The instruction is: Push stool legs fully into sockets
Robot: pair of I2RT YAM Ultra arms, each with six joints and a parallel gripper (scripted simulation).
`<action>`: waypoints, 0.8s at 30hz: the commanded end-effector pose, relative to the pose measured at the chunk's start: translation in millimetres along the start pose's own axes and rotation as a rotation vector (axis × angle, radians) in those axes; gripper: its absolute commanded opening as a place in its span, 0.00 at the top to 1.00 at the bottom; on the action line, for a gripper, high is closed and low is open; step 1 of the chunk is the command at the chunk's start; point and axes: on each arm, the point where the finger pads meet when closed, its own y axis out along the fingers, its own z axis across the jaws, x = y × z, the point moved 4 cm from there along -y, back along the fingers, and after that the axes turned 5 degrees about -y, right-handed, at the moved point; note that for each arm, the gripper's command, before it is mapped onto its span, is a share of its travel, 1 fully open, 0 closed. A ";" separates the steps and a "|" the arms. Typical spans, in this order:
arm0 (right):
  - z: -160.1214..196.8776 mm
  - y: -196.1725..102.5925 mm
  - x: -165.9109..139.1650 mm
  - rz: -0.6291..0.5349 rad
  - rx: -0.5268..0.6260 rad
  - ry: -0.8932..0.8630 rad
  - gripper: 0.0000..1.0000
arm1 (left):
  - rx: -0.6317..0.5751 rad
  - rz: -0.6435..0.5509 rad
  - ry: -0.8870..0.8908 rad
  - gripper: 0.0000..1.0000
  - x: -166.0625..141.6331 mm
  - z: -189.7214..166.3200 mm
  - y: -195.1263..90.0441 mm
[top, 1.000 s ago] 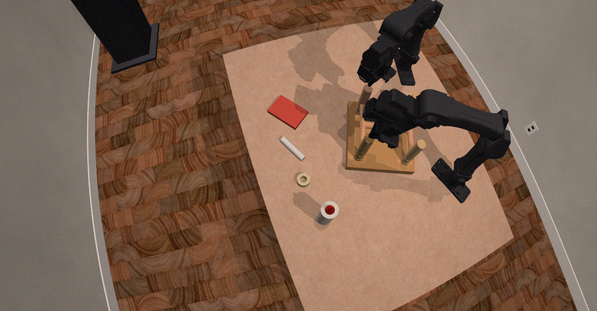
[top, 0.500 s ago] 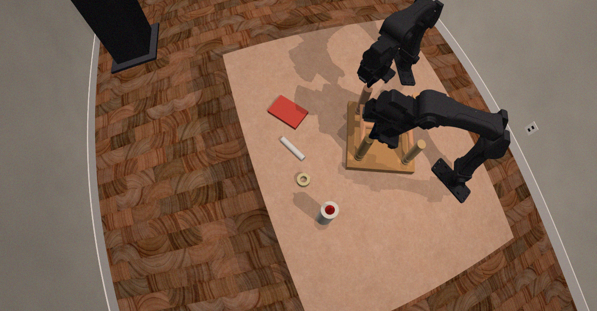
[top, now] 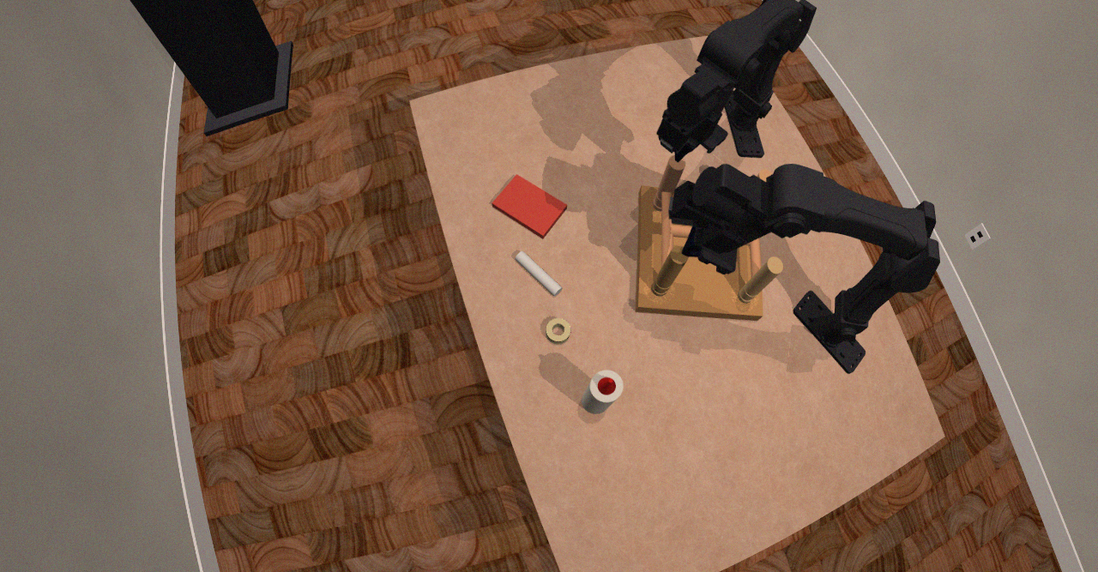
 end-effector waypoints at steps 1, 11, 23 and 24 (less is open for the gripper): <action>-2.2 -11.1 -0.3 -0.055 -0.002 0.005 1.00 | -0.005 -0.030 0.004 1.00 5.5 -3.7 -10.9; -2.2 -11.1 -0.3 -0.055 -0.002 0.005 1.00 | -0.004 -0.022 0.007 1.00 -2.1 -4.9 -52.9; -2.2 -11.1 -0.3 -0.055 -0.002 0.005 1.00 | -0.001 -0.032 -0.007 1.00 -0.3 1.3 -51.1; -2.2 -11.1 -0.3 -0.055 -0.002 0.005 1.00 | -0.002 -0.035 -0.003 1.00 2.0 0.4 -45.0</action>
